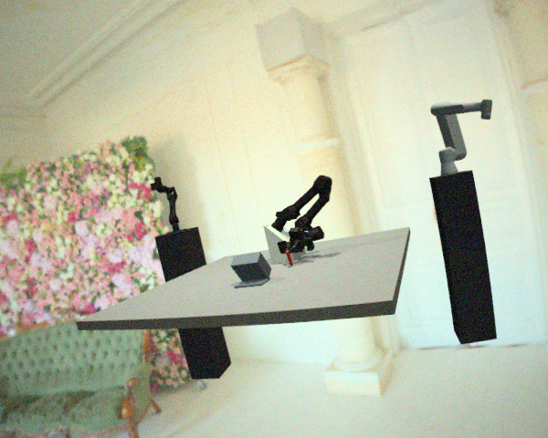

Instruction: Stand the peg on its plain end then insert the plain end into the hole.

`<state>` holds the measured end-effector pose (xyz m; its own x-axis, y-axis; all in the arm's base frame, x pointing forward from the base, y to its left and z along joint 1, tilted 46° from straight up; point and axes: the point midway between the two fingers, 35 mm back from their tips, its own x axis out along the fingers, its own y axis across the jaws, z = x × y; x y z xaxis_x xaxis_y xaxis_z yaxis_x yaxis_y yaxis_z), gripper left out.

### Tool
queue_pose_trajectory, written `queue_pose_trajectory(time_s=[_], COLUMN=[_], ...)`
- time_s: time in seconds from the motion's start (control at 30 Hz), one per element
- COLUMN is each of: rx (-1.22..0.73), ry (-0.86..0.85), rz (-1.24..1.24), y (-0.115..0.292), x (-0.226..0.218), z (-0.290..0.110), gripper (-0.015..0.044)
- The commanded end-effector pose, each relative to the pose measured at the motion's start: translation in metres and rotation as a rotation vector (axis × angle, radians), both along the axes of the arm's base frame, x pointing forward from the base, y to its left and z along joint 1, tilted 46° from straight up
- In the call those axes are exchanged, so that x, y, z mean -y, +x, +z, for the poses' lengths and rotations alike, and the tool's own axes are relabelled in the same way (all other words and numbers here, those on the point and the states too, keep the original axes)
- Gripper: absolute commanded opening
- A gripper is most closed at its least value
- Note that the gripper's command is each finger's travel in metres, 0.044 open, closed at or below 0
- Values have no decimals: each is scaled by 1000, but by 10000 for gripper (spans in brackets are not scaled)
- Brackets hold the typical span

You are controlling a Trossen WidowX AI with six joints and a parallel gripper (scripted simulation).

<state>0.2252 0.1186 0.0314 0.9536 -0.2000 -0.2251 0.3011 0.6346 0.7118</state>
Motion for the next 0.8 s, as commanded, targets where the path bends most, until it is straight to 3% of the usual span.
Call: queue_pose_trajectory(time_s=[0.0, 0.77], rx=[3, 1], ry=[3, -7], rz=[-3, -4], y=[0, -3], x=[0, -4], z=[0, -3], gripper=[49, 49])
